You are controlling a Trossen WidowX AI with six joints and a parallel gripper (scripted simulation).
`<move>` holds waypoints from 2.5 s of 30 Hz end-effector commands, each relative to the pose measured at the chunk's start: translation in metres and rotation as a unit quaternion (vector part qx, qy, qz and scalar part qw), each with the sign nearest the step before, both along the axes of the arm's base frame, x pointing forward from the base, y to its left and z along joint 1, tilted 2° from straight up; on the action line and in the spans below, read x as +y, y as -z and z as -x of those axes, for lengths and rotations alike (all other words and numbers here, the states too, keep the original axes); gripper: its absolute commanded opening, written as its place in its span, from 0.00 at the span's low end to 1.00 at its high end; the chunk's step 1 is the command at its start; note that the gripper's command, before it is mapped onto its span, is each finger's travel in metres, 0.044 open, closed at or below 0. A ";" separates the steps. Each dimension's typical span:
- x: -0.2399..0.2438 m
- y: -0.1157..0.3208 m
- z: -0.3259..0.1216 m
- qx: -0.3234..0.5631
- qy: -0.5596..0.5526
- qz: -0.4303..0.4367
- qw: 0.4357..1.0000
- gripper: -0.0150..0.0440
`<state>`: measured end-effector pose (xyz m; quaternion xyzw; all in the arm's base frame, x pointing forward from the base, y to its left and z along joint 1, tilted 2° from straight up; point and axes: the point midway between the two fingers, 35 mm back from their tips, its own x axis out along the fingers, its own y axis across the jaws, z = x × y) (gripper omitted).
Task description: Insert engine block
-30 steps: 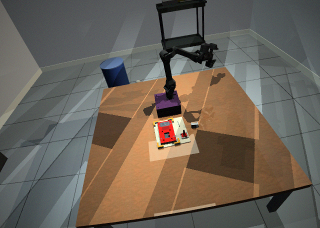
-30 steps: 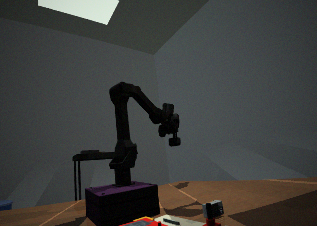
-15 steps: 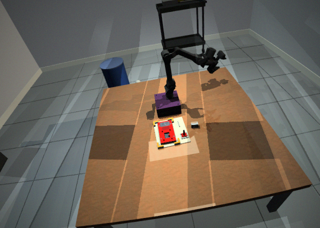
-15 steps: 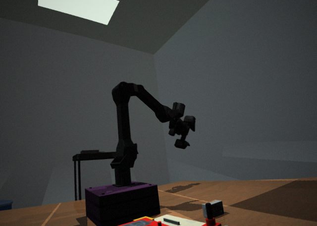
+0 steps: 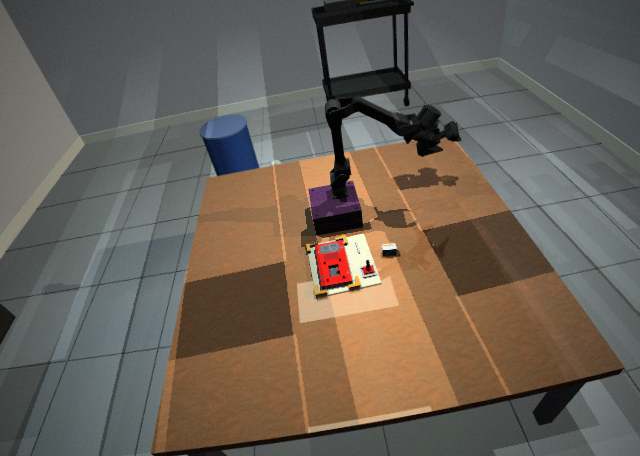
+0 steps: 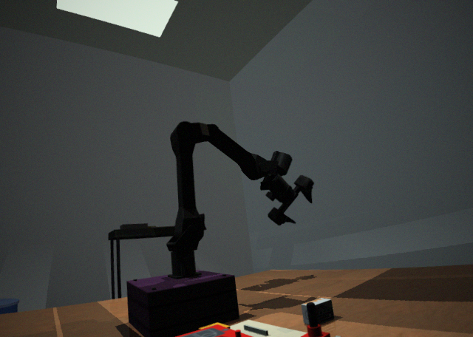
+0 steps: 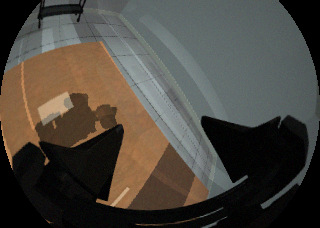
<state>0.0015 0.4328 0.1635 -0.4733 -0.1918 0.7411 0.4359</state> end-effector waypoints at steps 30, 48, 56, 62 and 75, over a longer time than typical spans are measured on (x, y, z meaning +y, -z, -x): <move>-0.070 0.057 -0.162 0.251 0.426 0.161 0.854 1.00; -0.140 0.081 -0.225 0.362 0.635 0.189 0.656 1.00; -0.176 0.090 -0.249 0.398 0.713 0.186 0.547 1.00; -0.204 0.095 -0.262 0.419 0.763 0.179 0.458 1.00; -0.266 0.103 -0.281 0.448 0.844 0.152 0.253 1.00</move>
